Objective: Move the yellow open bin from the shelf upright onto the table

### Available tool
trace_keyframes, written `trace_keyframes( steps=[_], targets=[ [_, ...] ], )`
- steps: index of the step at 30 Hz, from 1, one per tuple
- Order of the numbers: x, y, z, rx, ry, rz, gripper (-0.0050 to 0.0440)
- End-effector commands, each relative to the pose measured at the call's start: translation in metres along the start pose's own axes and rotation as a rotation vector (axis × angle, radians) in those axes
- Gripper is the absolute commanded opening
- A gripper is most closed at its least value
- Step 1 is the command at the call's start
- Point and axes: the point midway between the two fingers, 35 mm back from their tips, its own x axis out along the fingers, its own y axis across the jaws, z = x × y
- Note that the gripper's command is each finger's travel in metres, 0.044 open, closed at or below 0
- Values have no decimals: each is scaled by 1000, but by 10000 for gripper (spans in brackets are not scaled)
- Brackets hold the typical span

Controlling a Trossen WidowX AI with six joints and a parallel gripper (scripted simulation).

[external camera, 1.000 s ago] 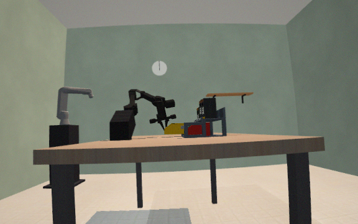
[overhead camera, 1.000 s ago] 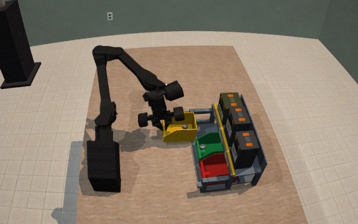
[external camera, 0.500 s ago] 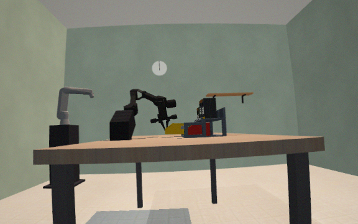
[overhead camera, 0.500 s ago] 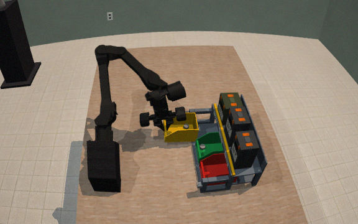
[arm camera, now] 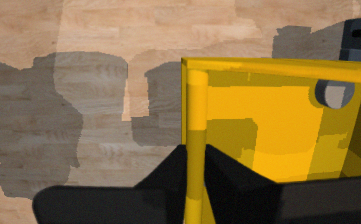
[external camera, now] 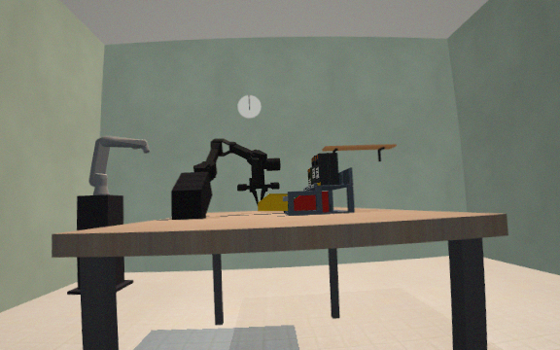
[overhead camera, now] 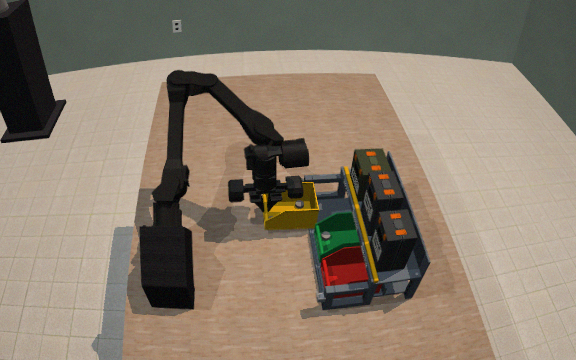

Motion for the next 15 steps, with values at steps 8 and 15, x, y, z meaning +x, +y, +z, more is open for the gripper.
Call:
trace_keyframes(
  steps=[8,15],
  targets=[
    [6,0,2,-7,-4,8,0],
    [6,0,2,-7,-4,8,0]
  ],
)
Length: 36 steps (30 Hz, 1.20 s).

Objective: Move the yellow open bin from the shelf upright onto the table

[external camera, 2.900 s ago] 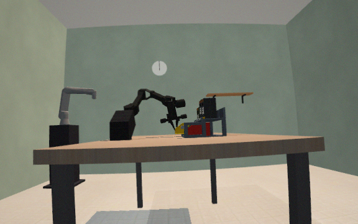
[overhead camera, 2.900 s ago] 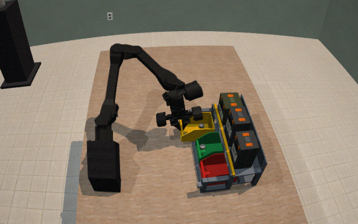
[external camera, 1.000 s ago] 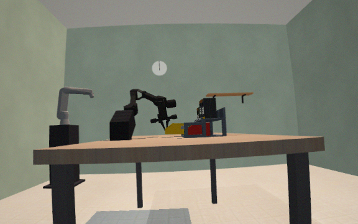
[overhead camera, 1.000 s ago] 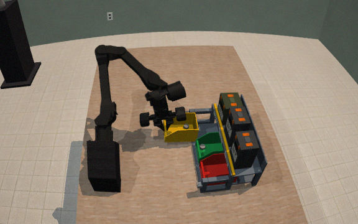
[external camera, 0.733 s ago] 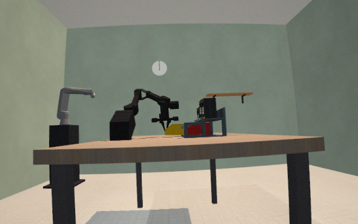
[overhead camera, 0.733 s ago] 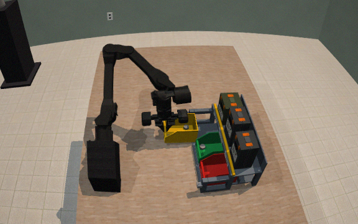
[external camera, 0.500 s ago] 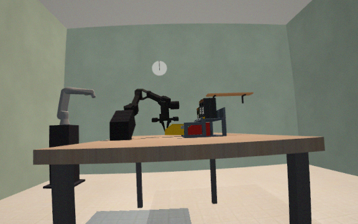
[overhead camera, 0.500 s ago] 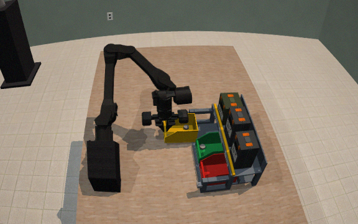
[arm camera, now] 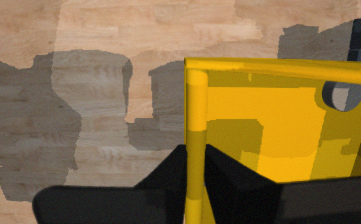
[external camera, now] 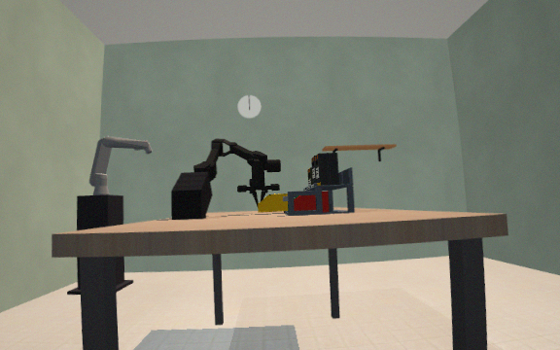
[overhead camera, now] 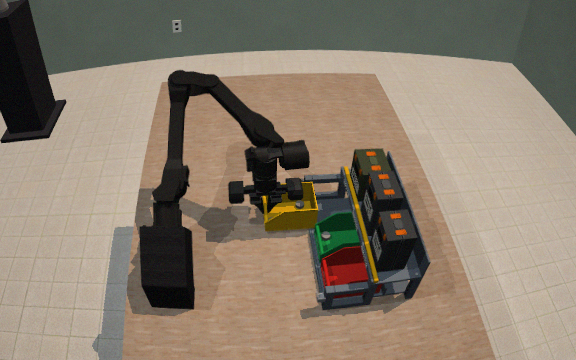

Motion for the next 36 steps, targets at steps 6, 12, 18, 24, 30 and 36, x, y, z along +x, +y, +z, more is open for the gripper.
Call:
trace_keyframes(
  steps=[6,12,18,24,30,36],
  targets=[
    [5,0,2,-6,-2,-2,0],
    [6,0,2,-6,-2,-1,0],
    [6,0,2,-6,-2,-1,0],
    [7,0,2,-6,-3,0,0],
    [7,0,2,-6,-3,0,0],
    [7,0,2,-6,-3,0,0]
  ],
)
